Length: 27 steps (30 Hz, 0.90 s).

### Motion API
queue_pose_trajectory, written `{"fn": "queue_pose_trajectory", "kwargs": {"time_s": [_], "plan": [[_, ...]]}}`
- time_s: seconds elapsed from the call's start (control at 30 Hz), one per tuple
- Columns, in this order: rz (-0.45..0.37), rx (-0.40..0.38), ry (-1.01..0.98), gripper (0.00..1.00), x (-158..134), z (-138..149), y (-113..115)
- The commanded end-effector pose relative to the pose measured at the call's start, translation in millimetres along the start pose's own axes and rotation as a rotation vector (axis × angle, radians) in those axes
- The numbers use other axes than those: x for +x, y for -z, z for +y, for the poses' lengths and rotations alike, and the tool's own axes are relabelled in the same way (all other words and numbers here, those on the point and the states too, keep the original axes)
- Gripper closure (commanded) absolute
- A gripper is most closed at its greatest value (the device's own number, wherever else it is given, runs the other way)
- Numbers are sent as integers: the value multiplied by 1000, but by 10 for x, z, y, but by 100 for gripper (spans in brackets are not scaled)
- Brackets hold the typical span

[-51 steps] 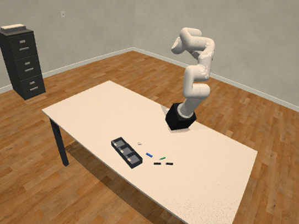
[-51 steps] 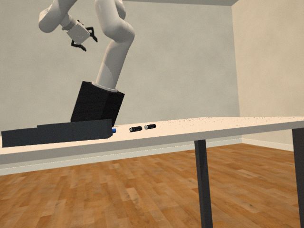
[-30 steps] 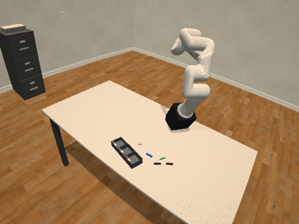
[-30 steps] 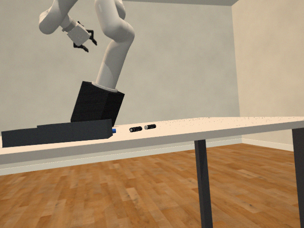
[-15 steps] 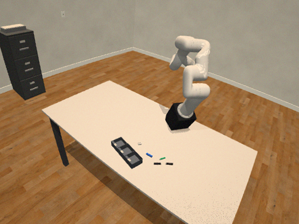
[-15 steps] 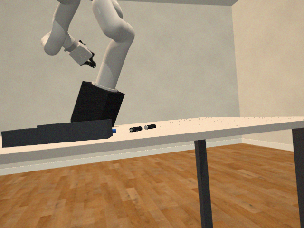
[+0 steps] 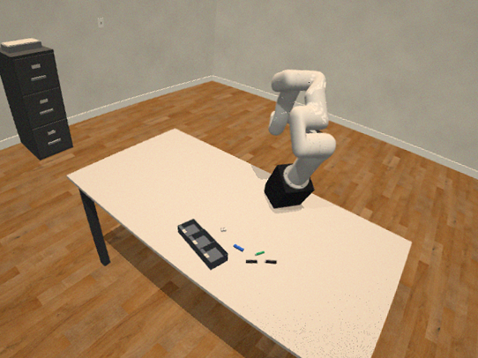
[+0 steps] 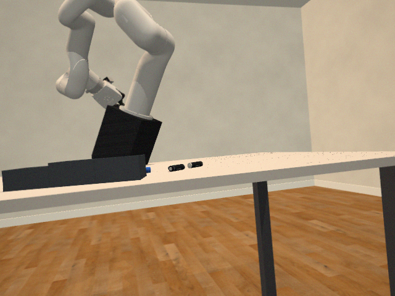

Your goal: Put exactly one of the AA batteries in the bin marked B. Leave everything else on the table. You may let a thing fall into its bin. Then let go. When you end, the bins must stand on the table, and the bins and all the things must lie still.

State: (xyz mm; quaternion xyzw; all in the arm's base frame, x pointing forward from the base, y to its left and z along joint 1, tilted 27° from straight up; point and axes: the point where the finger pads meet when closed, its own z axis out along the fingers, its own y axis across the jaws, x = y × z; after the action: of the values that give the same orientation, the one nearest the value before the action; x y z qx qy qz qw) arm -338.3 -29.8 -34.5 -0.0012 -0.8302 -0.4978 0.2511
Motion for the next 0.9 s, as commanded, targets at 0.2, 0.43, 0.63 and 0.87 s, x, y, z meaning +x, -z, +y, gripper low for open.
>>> {"fn": "queue_pose_trajectory", "kwargs": {"time_s": [0.2,0.43,0.63,0.87], "plan": [[8,1,-7,93,-310,-260,-237],[71,150,16,93,-89,-514,104],[129,285,47,93,-8,-665,305],[171,386,78,93,95,-892,642]]}}
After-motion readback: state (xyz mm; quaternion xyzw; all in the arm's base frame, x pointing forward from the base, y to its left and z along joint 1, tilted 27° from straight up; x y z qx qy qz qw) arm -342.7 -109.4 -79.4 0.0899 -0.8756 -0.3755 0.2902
